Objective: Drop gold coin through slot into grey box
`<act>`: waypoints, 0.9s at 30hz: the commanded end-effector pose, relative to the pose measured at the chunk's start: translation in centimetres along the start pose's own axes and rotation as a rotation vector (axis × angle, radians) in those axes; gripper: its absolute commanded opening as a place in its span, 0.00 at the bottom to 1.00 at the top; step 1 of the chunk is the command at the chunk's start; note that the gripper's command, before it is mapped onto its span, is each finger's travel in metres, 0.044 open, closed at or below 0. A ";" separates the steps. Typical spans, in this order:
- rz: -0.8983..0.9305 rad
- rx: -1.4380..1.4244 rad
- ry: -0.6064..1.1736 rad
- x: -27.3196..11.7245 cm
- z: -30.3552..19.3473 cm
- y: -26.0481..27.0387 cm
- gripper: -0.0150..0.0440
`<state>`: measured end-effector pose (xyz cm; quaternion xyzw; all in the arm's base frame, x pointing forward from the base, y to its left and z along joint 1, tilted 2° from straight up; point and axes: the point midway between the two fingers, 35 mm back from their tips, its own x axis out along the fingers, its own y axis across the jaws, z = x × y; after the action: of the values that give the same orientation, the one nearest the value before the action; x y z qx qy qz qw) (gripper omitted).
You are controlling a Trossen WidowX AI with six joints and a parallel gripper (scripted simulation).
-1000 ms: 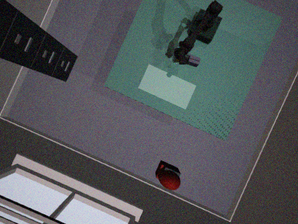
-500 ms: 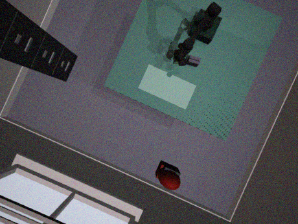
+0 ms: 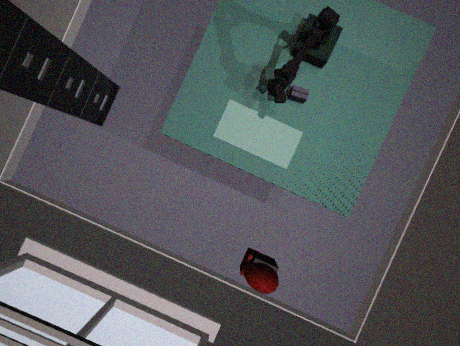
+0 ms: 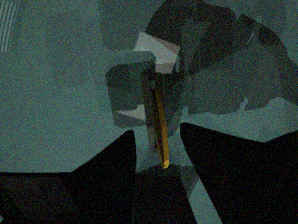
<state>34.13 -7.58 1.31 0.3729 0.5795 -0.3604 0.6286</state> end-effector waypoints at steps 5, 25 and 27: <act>-0.007 0.005 0.010 1.6 -0.3 -0.2 0.53; -0.008 0.006 0.010 3.8 -0.4 -0.3 0.30; -0.008 0.006 0.010 3.8 -0.4 -0.3 0.25</act>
<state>33.97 -7.52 -2.36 0.3722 0.5824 -0.3618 0.6256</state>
